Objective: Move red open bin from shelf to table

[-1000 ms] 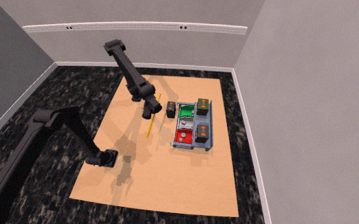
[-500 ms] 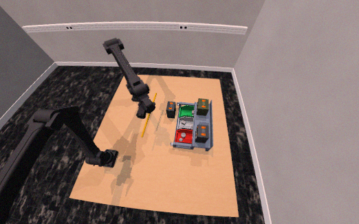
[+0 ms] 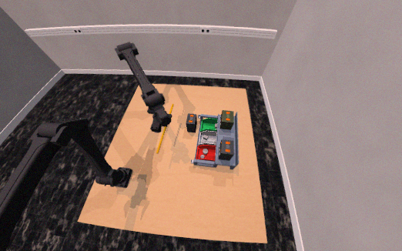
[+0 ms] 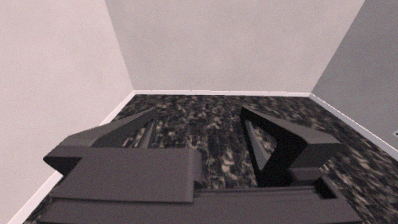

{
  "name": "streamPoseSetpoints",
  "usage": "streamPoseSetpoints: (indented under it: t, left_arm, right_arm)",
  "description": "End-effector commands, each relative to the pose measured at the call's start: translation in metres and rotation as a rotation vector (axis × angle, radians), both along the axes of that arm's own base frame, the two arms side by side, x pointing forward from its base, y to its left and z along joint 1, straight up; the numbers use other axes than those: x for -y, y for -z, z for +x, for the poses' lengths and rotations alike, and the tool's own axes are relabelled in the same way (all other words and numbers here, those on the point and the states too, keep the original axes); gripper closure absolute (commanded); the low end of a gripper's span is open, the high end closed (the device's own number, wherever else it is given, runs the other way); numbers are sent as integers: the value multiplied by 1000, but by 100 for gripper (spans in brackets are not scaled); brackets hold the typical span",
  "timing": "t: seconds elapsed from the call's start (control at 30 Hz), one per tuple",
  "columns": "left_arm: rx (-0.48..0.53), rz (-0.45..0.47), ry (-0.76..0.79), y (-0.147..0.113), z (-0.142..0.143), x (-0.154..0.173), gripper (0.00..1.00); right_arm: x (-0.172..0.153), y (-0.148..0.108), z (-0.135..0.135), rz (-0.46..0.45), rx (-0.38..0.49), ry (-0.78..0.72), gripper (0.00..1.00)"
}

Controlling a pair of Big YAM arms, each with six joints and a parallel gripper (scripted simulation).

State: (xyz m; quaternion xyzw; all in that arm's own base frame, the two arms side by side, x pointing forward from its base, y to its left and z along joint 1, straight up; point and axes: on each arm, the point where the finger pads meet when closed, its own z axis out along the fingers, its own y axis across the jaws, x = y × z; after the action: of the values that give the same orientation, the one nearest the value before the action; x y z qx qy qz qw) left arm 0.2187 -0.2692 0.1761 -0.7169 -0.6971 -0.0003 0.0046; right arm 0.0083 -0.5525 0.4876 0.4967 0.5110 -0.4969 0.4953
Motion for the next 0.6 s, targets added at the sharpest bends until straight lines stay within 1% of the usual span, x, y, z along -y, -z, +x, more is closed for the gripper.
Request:
streamPoseSetpoints:
  t: [0.0,0.3,0.37,0.43,0.53,0.57]
  left_arm:
    - [31,-36,-13,-17,-1,2,100]
    - [33,-39,-8,-19,-1,3,100]
    - [24,-27,-9,-13,-5,-1,100]
    - [37,-44,-8,-21,-1,4,100]
    - [27,-30,-9,-14,-5,-1,100]
    - [36,-42,-9,-20,-2,2,100]
  right_arm:
    - [-8,-13,-6,-15,16,7,0]
    - [-8,-13,-6,-15,16,7,0]
    - [-8,-13,-6,-15,16,7,0]
    - [-8,-13,-6,-15,16,7,0]
    - [-8,-13,-6,-15,16,7,0]
    - [-8,-13,-6,-15,16,7,0]
